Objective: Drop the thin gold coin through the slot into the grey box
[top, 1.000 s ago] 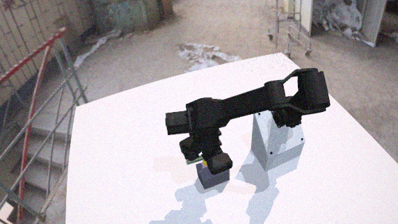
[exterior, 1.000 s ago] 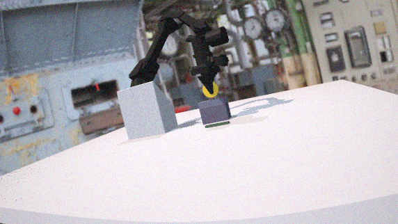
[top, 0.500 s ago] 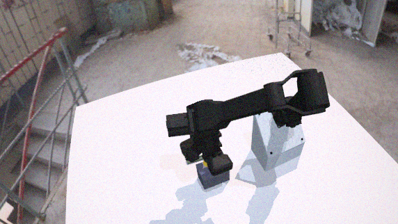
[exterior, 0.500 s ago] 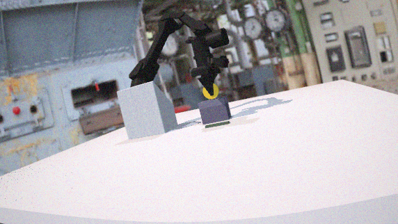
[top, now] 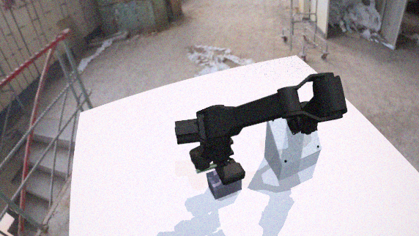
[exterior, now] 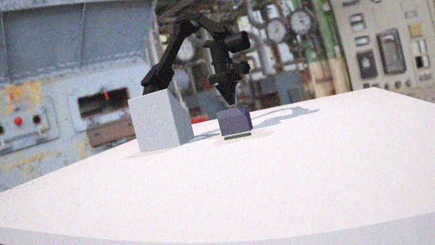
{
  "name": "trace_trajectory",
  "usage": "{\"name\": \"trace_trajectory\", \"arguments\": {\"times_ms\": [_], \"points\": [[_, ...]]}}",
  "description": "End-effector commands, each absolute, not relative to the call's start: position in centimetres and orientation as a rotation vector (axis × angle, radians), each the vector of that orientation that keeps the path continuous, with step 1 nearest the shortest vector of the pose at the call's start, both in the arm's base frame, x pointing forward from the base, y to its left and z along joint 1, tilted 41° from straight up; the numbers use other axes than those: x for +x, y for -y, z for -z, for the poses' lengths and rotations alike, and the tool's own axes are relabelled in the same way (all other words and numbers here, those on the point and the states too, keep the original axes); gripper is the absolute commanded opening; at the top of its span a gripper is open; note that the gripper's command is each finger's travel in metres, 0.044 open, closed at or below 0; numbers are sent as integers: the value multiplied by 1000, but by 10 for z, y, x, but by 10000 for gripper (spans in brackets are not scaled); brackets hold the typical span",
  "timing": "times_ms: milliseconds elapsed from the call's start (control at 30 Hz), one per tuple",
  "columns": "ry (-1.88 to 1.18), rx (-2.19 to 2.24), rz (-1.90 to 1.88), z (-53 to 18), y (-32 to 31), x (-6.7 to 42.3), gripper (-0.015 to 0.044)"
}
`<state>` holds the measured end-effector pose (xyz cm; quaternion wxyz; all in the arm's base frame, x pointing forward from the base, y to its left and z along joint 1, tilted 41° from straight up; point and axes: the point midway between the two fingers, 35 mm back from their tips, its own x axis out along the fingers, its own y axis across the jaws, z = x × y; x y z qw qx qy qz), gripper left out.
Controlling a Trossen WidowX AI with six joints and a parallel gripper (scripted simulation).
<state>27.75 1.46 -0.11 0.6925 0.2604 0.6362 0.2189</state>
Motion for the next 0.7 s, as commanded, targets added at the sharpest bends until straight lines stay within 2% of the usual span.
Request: {"name": "trace_trajectory", "arguments": {"times_ms": [0,333,667], "points": [[-1421,581,-489,0,-14,278,187],[-1428,592,-489,-31,13,271,440],[-1431,597,-490,-41,20,268,440]]}}
